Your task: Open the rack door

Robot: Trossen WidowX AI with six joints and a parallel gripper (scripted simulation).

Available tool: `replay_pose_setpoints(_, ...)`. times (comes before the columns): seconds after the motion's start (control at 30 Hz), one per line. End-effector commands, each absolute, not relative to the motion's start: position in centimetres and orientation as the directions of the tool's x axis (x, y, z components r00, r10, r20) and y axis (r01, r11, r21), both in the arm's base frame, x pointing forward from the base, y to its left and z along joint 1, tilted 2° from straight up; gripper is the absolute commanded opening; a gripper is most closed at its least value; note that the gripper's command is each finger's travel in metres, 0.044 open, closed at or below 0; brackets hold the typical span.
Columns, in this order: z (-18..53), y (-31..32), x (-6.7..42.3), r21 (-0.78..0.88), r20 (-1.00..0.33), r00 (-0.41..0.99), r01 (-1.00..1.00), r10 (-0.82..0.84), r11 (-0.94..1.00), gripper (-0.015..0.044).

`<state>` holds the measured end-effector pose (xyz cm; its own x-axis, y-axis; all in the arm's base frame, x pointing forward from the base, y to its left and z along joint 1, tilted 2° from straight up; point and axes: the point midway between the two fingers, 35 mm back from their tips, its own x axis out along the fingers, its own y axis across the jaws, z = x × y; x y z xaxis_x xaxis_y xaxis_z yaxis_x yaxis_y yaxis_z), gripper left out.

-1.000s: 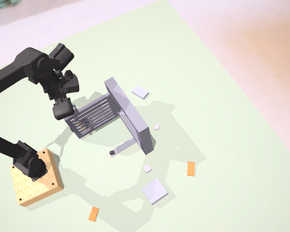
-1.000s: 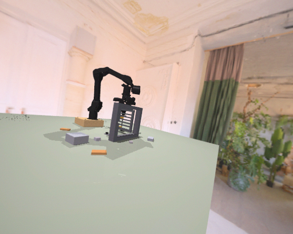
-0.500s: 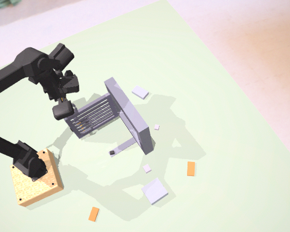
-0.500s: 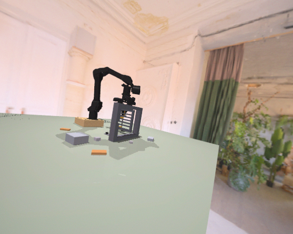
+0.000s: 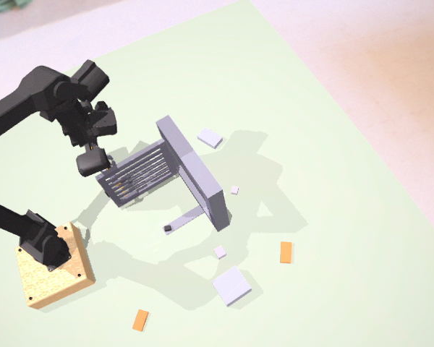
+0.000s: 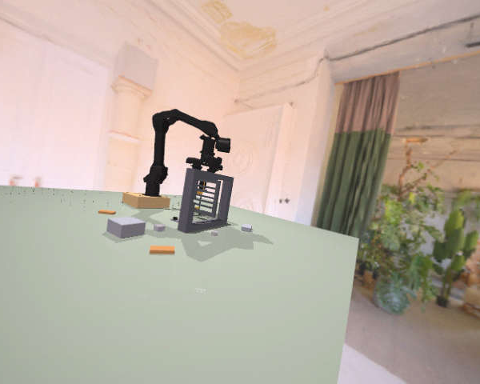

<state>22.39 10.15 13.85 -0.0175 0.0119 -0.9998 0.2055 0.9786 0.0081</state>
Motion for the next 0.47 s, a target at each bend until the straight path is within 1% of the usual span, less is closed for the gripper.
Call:
replay_pose_setpoints(0.0, 14.5, 10.2, 22.5, 0.009, -1.0, -0.014, 0.209, 0.012, 0.978, 0.0295)
replay_pose_setpoints(0.43, 16.0, 10.2, 22.6, 0.009, -1.0, -0.014, 0.209, 0.012, 0.978, 0.0295)
